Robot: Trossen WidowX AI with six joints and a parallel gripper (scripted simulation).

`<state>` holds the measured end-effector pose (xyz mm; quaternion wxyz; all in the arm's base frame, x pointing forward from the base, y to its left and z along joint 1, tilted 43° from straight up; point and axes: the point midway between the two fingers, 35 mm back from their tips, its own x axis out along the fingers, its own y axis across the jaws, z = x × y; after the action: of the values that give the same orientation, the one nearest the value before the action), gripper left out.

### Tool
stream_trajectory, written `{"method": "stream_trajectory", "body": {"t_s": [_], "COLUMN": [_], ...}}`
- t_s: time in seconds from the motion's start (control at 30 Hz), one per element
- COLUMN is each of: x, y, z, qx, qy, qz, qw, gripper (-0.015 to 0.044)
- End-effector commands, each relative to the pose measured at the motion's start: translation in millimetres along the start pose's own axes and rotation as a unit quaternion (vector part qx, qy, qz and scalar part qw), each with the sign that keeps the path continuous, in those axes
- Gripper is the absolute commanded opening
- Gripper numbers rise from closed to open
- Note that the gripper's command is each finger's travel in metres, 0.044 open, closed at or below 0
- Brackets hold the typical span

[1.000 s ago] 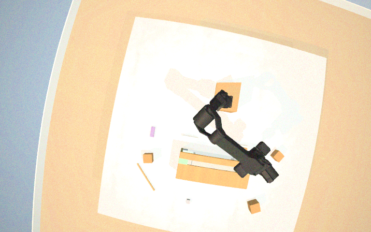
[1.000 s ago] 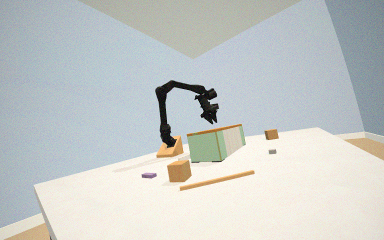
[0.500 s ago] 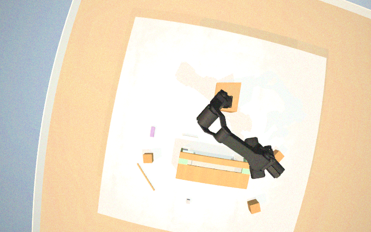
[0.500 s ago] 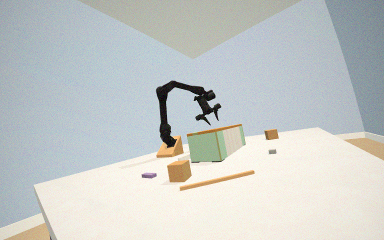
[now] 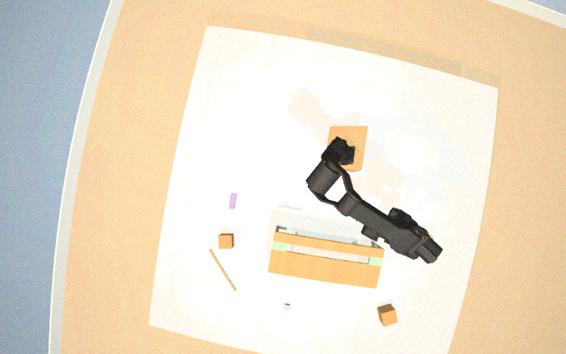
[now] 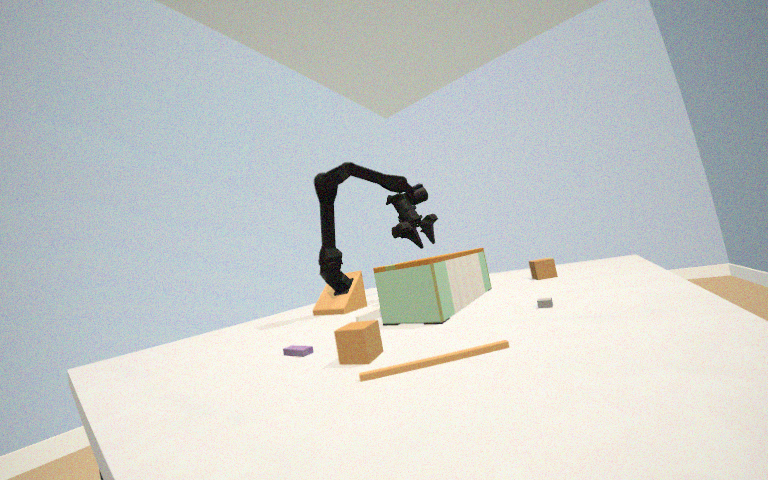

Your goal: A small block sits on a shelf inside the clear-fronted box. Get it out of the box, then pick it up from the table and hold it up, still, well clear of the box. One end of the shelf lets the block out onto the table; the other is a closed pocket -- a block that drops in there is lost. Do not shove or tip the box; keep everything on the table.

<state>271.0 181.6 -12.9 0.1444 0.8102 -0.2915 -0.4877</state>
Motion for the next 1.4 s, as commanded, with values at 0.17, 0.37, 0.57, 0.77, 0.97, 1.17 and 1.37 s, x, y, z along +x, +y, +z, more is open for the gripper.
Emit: {"method": "stream_trajectory", "body": {"t_s": [0.17,0.37,0.57,0.77,0.97,1.17,1.37], "x": [3.0,11.5,82.1,89.2,97.5,106.8,116.1], "y": [-2.3,-2.1,12.2,15.1,15.3,15.9,16.9], "z": [8.6,11.3,39.9,43.4,45.9,48.8,51.8], "qx": [-0.163,-0.163,-0.163,-0.163,-0.163,-0.163,-0.163], "qy": [0.018,0.018,0.018,0.018,0.018,0.018,0.018], "qz": [0.017,0.016,0.017,0.018,0.017,0.017,0.017], "qw": [0.986,0.986,0.986,0.986,0.986,0.986,0.986], "gripper": [0.0285,0.0285,0.0285,0.0285,0.0285,0.0285,0.0285]}}
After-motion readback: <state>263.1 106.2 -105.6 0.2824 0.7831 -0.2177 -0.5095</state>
